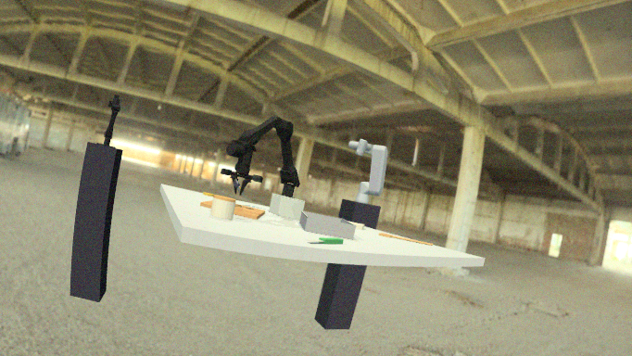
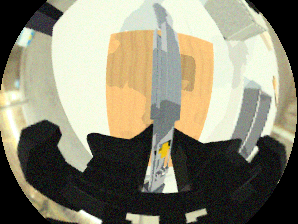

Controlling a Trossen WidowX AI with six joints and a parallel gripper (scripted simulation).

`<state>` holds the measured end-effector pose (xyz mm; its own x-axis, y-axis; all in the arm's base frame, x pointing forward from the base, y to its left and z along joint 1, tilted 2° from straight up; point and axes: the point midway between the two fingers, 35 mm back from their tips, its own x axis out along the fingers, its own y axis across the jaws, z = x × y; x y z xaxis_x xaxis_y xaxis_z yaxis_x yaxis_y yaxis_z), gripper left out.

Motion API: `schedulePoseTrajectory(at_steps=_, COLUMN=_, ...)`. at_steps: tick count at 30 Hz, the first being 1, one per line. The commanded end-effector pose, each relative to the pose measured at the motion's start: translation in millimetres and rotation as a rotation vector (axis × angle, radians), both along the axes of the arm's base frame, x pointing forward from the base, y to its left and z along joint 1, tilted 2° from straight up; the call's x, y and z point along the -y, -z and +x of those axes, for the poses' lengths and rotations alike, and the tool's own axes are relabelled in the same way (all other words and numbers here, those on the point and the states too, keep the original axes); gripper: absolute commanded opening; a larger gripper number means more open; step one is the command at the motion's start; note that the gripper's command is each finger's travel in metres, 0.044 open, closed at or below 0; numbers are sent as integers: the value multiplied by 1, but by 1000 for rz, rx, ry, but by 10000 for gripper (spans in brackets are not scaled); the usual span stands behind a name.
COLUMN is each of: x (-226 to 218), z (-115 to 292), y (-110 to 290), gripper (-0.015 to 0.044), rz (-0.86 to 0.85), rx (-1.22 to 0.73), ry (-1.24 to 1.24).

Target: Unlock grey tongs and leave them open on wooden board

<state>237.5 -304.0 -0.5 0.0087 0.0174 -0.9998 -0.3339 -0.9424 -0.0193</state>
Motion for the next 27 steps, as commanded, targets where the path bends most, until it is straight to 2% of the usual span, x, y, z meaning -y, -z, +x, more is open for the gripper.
schedulePoseTrajectory(at_steps=1, x=0, z=-1, y=5, gripper=-150, rz=-6, rx=-3, ry=-2)
schedulePoseTrajectory(at_steps=17, x=-3, z=-3, y=25, gripper=-150, rz=-5, rx=-3, ry=-2)
schedulePoseTrajectory(at_steps=27, x=-4, z=-2, y=25, gripper=113, rz=2, rx=-2, ry=-1)
